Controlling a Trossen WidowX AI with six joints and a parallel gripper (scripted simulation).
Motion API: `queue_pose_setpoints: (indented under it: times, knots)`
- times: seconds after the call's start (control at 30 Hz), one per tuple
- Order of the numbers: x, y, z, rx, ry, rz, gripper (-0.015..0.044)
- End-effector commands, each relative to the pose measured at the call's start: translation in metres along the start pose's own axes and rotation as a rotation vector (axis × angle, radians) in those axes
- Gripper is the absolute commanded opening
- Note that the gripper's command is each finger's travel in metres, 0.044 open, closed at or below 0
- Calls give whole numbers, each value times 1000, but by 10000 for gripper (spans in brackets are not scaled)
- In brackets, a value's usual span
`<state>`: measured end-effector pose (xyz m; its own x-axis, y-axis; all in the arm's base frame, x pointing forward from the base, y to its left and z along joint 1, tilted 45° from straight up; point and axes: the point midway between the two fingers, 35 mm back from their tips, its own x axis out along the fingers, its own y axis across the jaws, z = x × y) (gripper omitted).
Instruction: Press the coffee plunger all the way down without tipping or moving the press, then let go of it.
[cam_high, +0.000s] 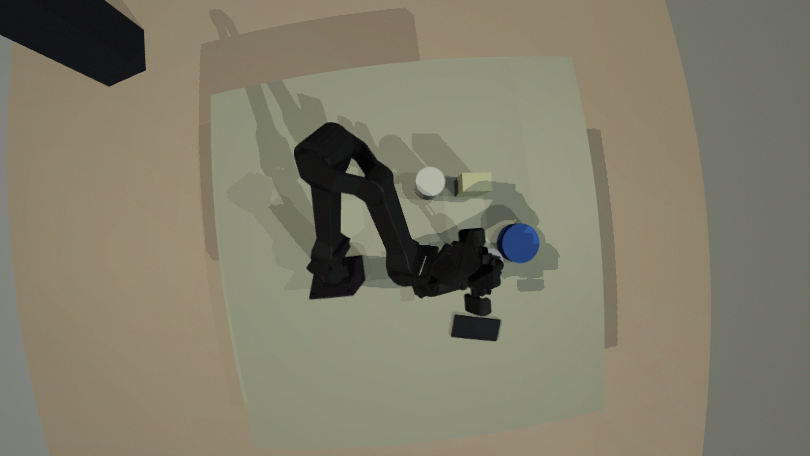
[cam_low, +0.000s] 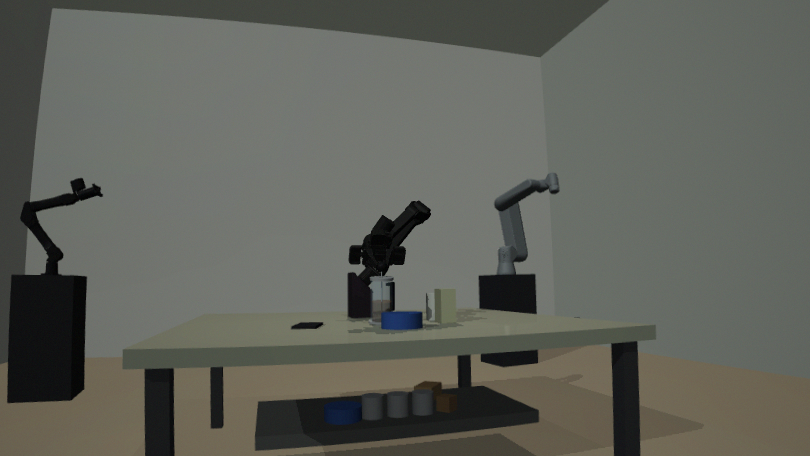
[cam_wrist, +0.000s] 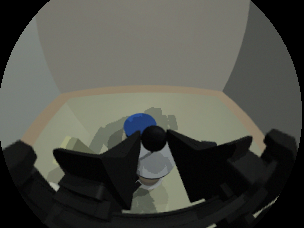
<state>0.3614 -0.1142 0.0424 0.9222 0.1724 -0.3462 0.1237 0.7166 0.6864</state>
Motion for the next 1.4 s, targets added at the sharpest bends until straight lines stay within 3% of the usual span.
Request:
queue_pose_setpoints:
  times: [0.0, 0.93, 1.3, 1.37]
  knots:
    - [3, 0, -6, 14, 24, 4, 130]
    - [3, -1, 0, 6, 10, 2, 130]
    - [3, -1, 0, 6, 10, 2, 419]
    - [3, -1, 0, 6, 10, 2, 440]
